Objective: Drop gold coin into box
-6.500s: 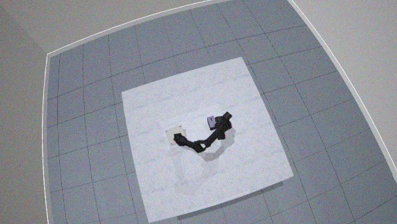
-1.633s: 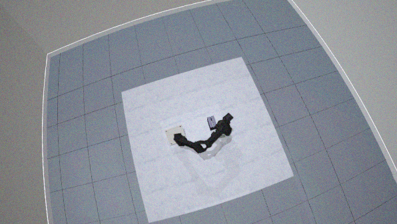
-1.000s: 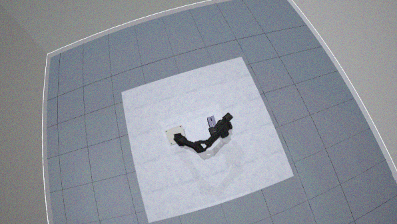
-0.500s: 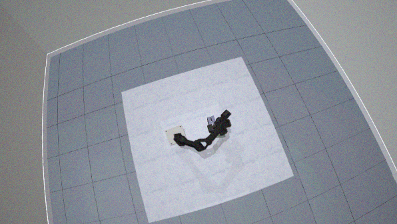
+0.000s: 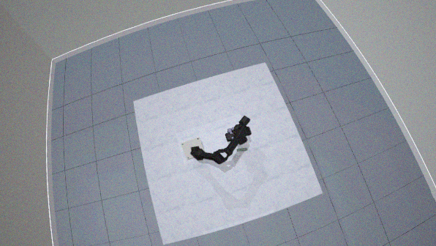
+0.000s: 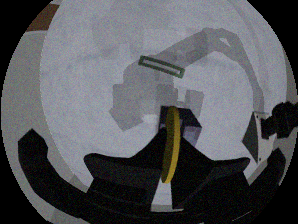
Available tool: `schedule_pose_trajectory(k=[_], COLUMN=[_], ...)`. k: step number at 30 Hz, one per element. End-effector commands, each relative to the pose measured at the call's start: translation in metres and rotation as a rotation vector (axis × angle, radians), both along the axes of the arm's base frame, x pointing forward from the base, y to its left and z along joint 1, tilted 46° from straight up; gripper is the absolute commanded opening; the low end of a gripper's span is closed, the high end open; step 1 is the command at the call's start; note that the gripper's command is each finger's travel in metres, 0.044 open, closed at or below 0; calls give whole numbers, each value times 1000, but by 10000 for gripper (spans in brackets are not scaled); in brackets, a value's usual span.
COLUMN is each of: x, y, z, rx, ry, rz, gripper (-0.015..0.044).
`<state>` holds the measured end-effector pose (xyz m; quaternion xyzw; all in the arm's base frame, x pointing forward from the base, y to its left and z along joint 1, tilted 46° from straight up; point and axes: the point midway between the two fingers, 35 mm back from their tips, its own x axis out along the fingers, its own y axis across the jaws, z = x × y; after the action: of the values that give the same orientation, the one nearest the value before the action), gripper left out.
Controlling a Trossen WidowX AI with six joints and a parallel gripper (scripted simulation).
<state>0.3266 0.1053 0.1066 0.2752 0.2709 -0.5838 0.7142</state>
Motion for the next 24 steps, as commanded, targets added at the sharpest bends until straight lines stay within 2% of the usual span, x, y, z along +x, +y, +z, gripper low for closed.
schedule_pose_trajectory(k=[1, 24], x=[-5, -26], y=[7, 37], z=[-10, -45], rx=[3, -3], ry=[3, 2], rz=[-5, -12], gripper=[0, 5])
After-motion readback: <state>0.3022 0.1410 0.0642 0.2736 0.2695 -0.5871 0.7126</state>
